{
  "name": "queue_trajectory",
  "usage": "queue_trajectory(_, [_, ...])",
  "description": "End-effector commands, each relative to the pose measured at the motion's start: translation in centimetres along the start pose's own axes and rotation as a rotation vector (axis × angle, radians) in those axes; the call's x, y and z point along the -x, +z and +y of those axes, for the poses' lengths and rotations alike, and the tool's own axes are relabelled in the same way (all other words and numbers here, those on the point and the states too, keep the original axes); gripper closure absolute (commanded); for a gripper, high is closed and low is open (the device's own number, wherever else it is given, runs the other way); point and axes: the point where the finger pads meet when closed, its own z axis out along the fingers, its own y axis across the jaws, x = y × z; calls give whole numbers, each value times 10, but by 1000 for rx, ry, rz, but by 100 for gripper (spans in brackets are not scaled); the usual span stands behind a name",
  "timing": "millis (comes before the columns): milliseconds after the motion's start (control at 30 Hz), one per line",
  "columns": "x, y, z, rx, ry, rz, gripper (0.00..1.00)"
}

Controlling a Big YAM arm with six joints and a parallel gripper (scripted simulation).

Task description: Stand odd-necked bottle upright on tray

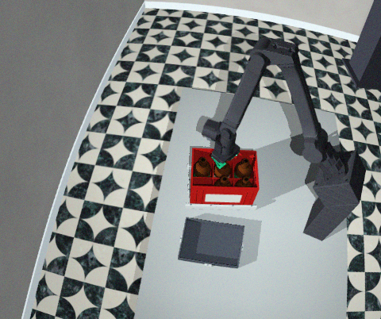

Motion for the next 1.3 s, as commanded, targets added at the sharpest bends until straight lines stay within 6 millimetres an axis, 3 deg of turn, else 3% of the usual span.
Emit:
queue_trajectory(0, [10, 4, -1, 2, 2, -20, 39])
queue_trajectory(1267, [10, 4, -1, 3, 2, -21, 39])
